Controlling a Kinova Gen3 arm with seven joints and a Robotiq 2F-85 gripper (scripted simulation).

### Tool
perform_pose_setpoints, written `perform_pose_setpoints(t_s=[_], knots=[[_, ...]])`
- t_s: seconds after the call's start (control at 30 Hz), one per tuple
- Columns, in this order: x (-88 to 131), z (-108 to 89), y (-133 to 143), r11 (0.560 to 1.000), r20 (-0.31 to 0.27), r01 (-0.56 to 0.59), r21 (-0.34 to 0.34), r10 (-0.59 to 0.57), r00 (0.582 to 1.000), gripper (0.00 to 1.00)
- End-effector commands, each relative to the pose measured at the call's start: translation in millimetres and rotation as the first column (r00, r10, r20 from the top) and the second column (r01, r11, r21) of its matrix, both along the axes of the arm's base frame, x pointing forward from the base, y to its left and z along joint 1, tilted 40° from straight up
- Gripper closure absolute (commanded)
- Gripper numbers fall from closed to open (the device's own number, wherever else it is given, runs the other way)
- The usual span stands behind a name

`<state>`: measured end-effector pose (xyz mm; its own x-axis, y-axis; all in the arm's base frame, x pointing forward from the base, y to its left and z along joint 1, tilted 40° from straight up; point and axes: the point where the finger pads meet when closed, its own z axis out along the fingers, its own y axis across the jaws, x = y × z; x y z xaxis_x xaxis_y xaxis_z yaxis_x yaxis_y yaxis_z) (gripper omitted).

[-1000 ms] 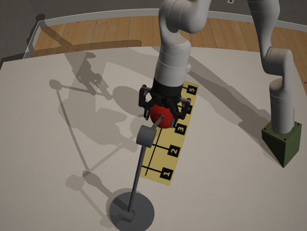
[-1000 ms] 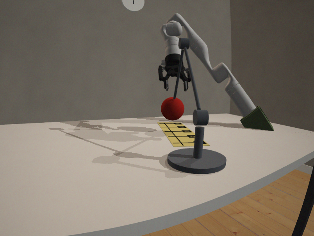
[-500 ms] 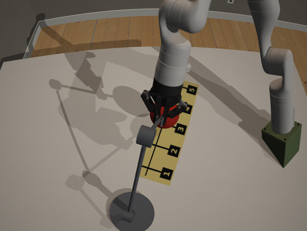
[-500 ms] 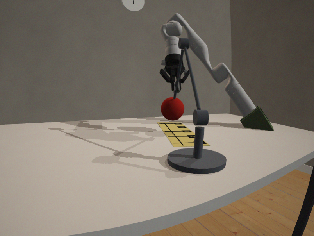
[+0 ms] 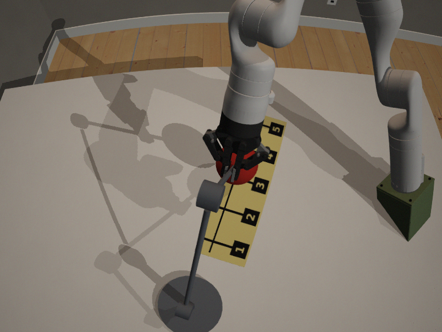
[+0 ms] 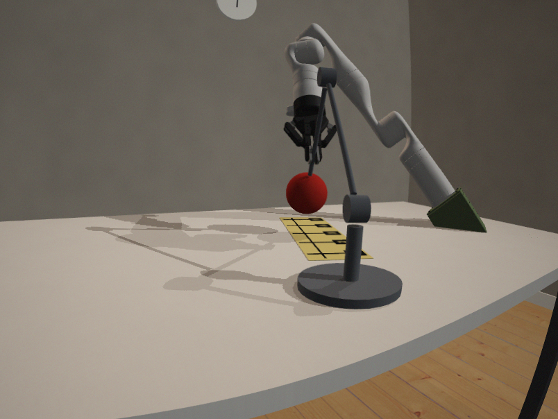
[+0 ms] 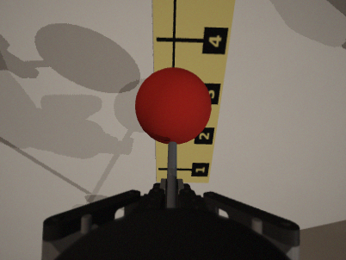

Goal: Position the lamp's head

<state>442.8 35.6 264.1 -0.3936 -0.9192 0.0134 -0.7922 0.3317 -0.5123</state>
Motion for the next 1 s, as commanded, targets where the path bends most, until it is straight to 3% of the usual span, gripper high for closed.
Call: perform_pose_setpoints(t_s=[0.0,0.97], knots=[[-1.0,1.0,-1.6,1.0,0.001,-0.001,0.0,0.001,1.0,1.0],[-33.6,15.9,-58.5,1.0,-0.002,-0.003,-0.001,0.003,1.0,1.0]])
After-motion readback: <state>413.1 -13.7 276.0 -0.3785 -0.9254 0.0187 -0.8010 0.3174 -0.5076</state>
